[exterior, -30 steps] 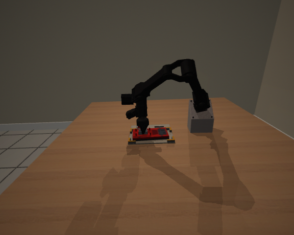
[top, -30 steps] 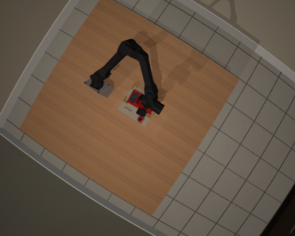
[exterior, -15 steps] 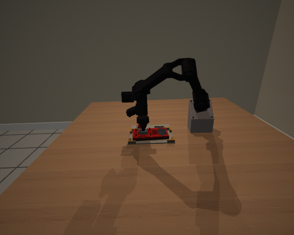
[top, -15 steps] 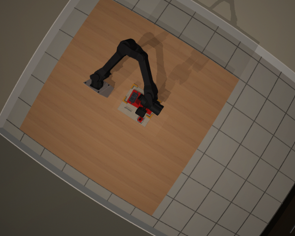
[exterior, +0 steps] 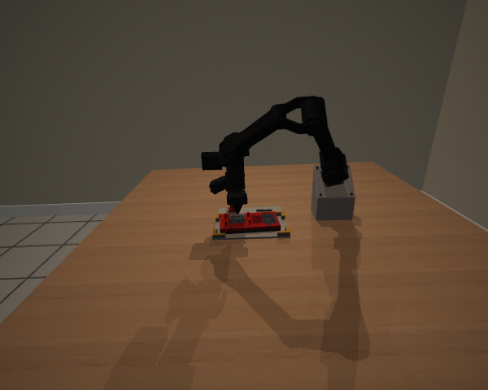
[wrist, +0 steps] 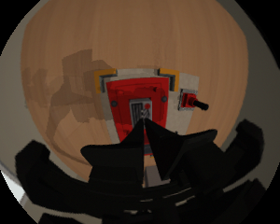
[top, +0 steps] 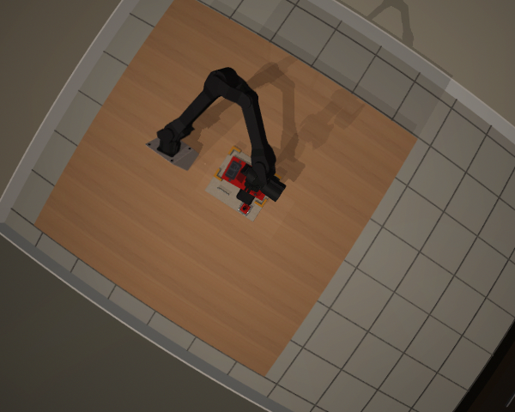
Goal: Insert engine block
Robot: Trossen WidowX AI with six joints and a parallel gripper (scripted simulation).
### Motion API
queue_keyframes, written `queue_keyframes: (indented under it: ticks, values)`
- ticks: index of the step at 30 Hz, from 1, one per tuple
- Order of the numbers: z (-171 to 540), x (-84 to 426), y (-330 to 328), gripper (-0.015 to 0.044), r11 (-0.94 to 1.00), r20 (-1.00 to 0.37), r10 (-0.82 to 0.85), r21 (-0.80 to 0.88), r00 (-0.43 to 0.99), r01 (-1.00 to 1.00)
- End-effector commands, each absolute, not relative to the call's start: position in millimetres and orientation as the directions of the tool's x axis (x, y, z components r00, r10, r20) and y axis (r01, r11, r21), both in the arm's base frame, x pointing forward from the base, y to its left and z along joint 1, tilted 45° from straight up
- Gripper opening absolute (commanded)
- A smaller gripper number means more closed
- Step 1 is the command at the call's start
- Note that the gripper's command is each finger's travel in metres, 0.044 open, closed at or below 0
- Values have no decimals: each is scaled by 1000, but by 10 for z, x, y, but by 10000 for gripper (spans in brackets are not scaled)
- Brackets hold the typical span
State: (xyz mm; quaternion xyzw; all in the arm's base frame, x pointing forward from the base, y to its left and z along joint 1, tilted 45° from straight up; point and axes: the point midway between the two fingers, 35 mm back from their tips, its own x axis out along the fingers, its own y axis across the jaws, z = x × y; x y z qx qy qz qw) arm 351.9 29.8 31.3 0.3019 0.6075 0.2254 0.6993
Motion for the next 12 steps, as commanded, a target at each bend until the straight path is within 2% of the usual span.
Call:
queue_keyframes:
  ticks: [1,12]
  values:
    - [329,3527,299,0,715,-711,684,698,163,43]
    - [329,3527,299,0,715,-711,684,698,163,43]
